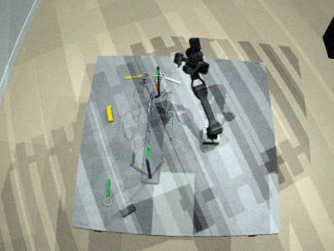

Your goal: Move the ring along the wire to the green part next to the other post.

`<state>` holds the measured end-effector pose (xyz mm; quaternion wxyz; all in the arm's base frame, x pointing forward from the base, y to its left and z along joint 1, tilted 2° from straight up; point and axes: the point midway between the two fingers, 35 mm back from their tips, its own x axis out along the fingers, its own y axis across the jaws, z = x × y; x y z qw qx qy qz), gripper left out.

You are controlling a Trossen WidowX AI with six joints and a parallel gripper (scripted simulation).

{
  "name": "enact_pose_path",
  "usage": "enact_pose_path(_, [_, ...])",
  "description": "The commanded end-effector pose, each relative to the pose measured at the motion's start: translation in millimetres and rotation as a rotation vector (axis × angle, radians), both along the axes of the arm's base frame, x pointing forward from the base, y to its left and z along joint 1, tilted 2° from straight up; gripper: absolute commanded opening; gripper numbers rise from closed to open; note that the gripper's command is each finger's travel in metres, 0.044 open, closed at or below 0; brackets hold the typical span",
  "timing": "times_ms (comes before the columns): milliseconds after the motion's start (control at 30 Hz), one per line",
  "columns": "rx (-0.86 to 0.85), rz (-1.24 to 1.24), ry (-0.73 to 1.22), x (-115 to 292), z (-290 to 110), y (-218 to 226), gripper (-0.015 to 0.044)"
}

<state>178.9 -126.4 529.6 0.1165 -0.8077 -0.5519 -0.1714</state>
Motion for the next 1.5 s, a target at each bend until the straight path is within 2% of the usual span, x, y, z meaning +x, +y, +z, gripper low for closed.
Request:
enact_pose_path(0, [-0.002, -0.002, -0.003, -0.3, 0.1, 0.3, 0.0374])
enact_pose_path(267, [-0.078, -0.104, -0.136, -23.1, 14.2, 14.9, 0.0164])
enact_pose_path(633, [-0.177, -0.298, -0.374, -82.3, 56.0, 63.3, 0.0160])
enact_pose_path(933, [-0.283, -0.455, -0.561, -108.9, 77.7, 119.6, 0.0160])
enact_pose_path(1200, [-0.393, -0.658, -0.657, -107.4, 87.5, 158.2, 0.0160])
enact_pose_path(1467, [-0.525, -0.871, -0.727, -85.0, 91.0, 189.2, 0.0160])
